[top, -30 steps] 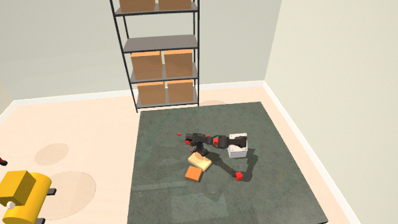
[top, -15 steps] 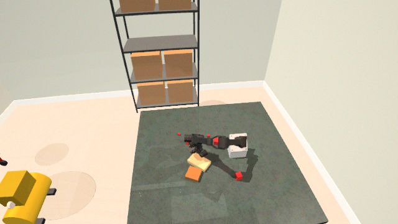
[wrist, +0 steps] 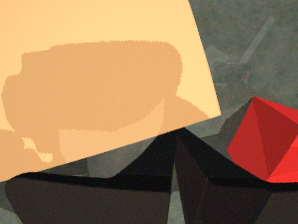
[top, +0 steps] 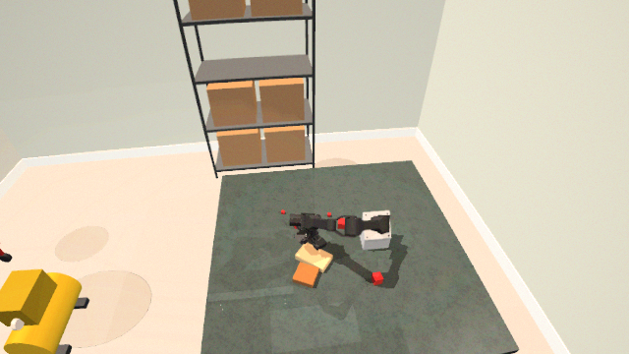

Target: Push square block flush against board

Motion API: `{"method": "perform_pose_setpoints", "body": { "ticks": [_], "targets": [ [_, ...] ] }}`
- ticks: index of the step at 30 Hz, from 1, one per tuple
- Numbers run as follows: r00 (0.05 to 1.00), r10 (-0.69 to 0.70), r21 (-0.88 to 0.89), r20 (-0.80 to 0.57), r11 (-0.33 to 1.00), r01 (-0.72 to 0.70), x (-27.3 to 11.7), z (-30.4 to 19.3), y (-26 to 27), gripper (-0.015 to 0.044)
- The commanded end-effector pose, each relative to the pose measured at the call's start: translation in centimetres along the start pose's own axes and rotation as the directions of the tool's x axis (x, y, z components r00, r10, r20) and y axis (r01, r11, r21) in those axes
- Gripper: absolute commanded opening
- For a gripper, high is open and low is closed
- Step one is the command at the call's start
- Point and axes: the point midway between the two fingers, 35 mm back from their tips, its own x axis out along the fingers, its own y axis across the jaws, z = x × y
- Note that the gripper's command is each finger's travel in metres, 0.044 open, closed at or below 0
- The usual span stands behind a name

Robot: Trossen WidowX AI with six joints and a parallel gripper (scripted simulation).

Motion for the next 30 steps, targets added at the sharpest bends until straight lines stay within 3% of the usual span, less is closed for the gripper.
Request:
{"method": "perform_pose_setpoints", "body": {
  "ticks": [1,30],
  "targets": [
    [1.000,0.007,-0.007,-0.002,1.000,-0.007,0.2,0.6,0.4,0.0000],
    [1.000,0.007,-0.007,-0.002,1.000,-0.007,0.2,0.6,0.5,0.0000]
  ]
}}
